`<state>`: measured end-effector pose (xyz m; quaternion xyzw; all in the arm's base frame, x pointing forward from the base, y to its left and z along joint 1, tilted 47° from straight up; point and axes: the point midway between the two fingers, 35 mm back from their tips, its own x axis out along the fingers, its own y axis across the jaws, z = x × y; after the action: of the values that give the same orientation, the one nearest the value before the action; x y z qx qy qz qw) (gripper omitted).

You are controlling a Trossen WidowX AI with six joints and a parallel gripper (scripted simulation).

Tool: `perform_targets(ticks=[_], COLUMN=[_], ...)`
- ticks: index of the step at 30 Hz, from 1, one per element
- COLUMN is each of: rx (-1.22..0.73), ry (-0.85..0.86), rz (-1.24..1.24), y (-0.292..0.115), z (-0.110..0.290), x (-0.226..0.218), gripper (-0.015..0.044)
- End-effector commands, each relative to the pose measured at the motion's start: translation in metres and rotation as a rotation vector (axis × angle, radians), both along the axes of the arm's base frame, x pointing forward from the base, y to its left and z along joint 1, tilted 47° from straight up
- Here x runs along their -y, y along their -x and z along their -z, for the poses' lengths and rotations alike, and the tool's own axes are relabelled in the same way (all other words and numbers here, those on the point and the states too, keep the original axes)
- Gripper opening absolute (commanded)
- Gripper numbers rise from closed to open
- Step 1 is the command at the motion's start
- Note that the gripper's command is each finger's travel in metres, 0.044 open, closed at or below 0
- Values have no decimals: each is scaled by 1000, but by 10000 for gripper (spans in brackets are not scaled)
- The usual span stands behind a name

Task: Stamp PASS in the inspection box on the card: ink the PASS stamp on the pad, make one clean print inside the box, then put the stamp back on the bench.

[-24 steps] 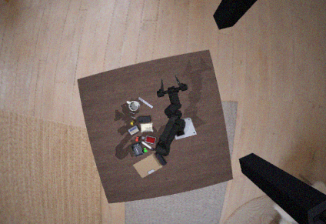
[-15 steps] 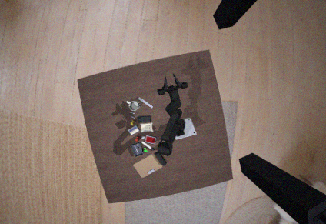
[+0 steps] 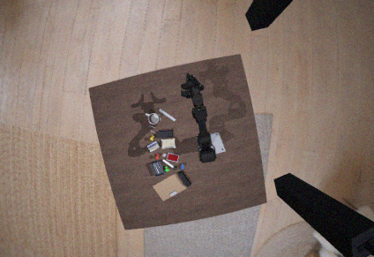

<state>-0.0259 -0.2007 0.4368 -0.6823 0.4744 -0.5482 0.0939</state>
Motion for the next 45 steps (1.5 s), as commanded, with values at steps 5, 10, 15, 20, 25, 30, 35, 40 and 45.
perform_targets(ticks=[5,10,15,20,25,30,35,40,45], rx=[318,502,658,779,862,932,969,962,919], ry=[-288,-510,-751,-993,-1227,-1449,-1608,-1687,-1667], rz=[-358,-541,-668,-732,-735,-633,-462,-259,-80], y=[-48,-101,-167,-236,-302,-357,-396,-418,-420], z=[34,67,107,152,200,260,323,386,444], x=[76,113,131,129,108,73,26,-33,-95], gripper=[218,218,218,218,218,218,218,218,218])
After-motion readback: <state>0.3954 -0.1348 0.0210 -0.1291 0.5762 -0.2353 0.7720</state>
